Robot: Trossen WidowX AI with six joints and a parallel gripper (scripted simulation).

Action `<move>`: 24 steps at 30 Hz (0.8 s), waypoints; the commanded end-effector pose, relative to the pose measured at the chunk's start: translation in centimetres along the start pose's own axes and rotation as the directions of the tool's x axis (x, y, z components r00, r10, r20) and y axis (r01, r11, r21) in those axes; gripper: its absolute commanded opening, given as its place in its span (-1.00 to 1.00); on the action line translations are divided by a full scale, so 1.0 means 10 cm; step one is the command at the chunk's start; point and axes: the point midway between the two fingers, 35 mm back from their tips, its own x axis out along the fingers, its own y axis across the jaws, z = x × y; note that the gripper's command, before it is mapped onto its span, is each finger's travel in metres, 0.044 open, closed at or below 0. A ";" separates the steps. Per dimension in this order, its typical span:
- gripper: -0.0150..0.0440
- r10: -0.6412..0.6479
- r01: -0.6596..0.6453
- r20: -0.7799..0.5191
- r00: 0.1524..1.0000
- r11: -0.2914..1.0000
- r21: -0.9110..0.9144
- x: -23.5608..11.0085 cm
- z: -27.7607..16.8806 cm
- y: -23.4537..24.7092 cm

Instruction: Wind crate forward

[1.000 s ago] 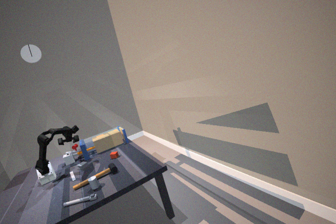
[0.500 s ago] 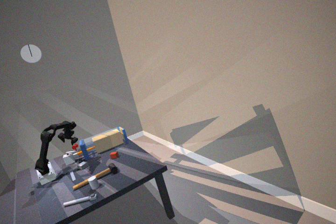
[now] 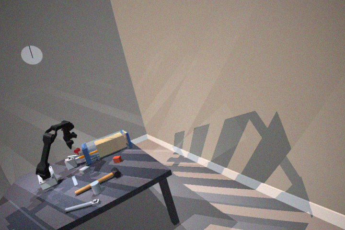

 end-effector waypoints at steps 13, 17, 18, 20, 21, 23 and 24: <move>1.00 -0.242 0.124 0.128 0.962 0.801 0.585 -0.09 -0.06 0.22; 1.00 -0.241 0.123 0.129 0.962 0.802 0.585 -0.10 -0.05 0.21; 1.00 -0.241 0.122 0.129 0.962 0.802 0.585 -0.10 -0.04 0.21; 1.00 -0.244 0.126 0.127 0.961 0.801 0.586 -0.02 -0.02 0.19; 1.00 -0.248 0.131 0.123 0.961 0.799 0.586 0.07 -0.01 0.17; 1.00 -0.259 0.144 0.115 0.959 0.796 0.588 0.31 0.03 0.11; 1.00 -0.263 0.150 0.111 0.958 0.795 0.588 0.40 0.03 0.08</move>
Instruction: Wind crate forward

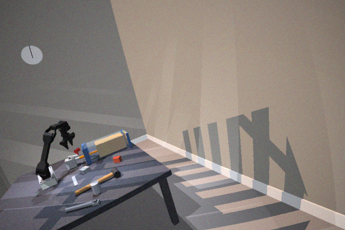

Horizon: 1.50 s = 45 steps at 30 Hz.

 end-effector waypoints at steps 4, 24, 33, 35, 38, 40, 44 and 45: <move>1.00 -0.037 0.037 -0.004 0.999 0.999 -0.002 0.38 0.02 -0.04; 1.00 -0.038 0.038 -0.003 0.999 0.999 -0.002 0.96 0.00 -0.07; 1.00 -0.038 0.038 -0.002 0.999 0.999 -0.002 1.08 0.00 -0.08; 0.91 -0.035 0.035 -0.005 0.999 0.999 0.001 1.04 0.00 -0.07; 0.64 -0.035 0.035 -0.005 0.999 0.999 0.001 1.04 0.00 -0.07; 0.47 -0.035 0.035 -0.005 0.999 0.999 0.001 1.04 0.00 -0.07; 0.11 -0.035 0.035 -0.005 0.999 0.999 0.001 1.04 0.00 -0.07; 0.02 -0.035 0.035 -0.005 0.999 0.999 0.001 1.04 0.00 -0.07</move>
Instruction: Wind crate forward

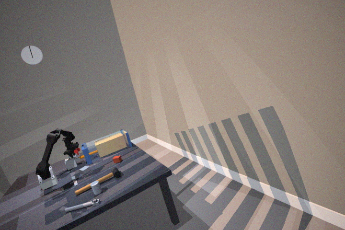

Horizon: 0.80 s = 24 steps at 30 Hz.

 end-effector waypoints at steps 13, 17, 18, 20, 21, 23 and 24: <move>-0.47 0.000 0.000 0.000 1.000 1.000 0.000 -0.01 0.00 0.00; -0.49 0.000 0.000 0.000 1.000 1.000 0.000 -0.01 0.00 0.00; -0.49 0.000 0.000 0.000 1.000 1.000 0.000 -0.01 0.00 0.00; -0.49 0.005 -0.005 0.012 1.000 1.000 0.000 -0.01 0.00 0.00; -0.49 0.006 -0.006 0.016 1.000 1.000 0.000 -0.01 -0.01 0.00; -0.49 0.009 -0.009 0.023 1.000 1.000 -0.001 -0.02 -0.01 0.00; -0.49 0.012 -0.012 0.032 0.999 1.000 -0.001 -0.02 -0.02 -0.01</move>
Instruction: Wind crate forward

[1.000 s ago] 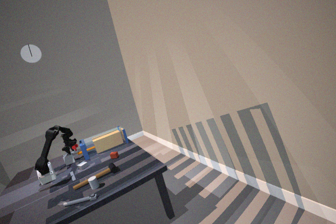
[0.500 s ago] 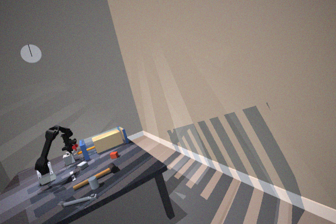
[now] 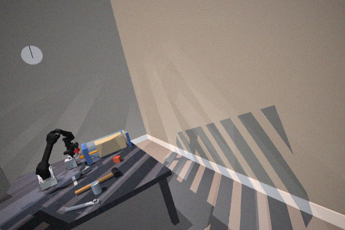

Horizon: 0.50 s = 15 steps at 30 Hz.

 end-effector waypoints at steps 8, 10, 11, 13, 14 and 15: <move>-0.49 0.031 -0.031 0.083 0.996 1.000 -0.001 -0.04 -0.06 -0.02; -0.49 0.030 -0.030 0.081 0.996 1.000 -0.001 -0.04 -0.05 -0.02; -0.49 0.026 -0.026 0.075 0.997 1.000 -0.001 -0.04 -0.05 -0.02; -0.49 0.025 -0.025 0.072 0.997 1.000 -0.001 -0.04 -0.05 -0.02; -0.49 0.025 -0.025 0.072 0.997 1.000 -0.001 -0.04 -0.05 -0.02; -0.49 0.025 -0.025 0.072 0.997 1.000 -0.001 -0.04 -0.05 -0.02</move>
